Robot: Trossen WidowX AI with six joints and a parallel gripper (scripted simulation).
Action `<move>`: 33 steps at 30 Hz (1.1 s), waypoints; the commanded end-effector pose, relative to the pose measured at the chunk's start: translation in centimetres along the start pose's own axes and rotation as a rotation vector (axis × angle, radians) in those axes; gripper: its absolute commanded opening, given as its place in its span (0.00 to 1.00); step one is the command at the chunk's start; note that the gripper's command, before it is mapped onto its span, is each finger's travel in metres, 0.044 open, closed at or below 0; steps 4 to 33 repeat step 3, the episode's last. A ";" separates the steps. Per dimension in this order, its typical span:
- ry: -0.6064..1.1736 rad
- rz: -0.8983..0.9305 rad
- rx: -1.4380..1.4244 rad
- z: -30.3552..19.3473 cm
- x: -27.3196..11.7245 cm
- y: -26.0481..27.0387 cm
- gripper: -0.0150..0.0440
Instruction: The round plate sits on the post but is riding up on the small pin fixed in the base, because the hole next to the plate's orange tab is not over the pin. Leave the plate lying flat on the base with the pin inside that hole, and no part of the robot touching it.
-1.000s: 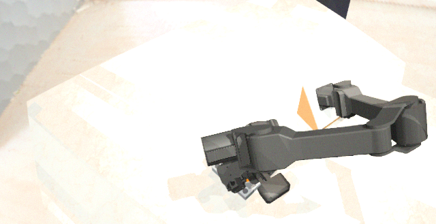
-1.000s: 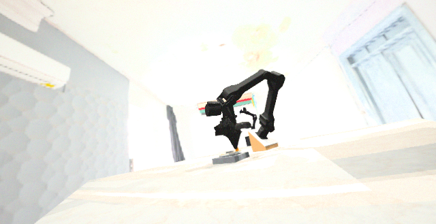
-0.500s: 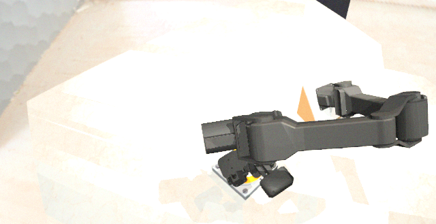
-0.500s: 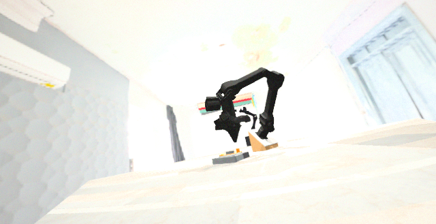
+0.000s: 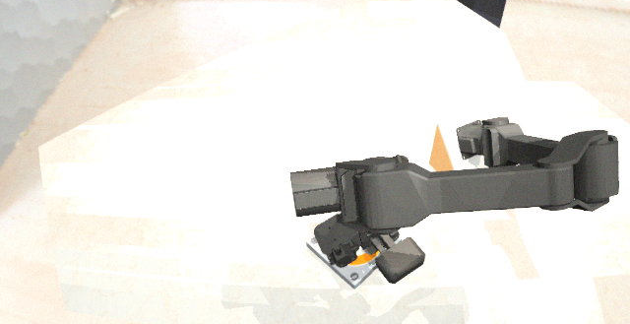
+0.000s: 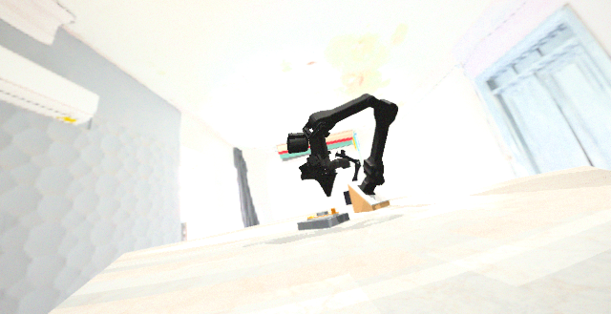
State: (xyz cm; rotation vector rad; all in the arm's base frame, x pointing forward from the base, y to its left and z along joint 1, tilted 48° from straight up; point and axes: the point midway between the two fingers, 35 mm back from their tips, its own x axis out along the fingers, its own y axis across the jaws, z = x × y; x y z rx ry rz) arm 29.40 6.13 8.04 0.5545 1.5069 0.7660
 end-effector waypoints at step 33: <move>0.001 0.001 0.006 0.0 0.0 0.0 0.25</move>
